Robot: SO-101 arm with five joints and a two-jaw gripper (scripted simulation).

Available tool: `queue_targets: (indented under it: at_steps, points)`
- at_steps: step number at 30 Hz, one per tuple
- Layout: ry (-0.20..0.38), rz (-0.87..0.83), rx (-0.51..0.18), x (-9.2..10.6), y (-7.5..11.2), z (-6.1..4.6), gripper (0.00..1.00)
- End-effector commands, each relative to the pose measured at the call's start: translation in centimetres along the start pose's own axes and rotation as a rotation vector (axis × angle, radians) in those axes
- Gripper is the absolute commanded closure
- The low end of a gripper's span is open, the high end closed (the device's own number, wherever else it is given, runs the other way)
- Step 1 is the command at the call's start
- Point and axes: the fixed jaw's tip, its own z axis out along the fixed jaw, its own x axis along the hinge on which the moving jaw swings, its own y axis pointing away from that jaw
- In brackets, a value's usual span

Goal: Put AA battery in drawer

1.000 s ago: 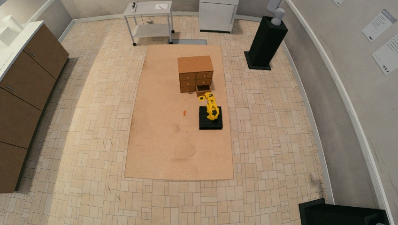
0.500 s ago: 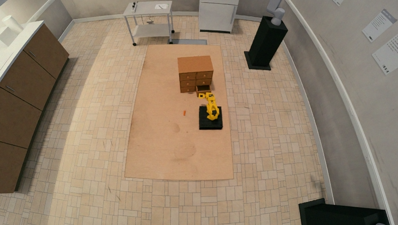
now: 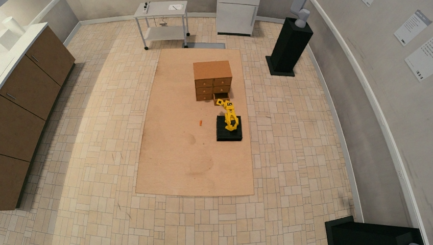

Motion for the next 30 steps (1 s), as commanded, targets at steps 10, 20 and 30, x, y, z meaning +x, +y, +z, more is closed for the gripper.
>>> queue_targets:
  at_steps: [10,20,30]
  points:
    - [-0.004,0.285,0.017,-0.19,-0.42,-0.24,0.79]
    - [-0.003,0.537,0.019,-0.27,-0.56,-0.24,0.79]
    - [-0.003,0.738,0.022,-0.31,-0.70,-0.24,0.79]
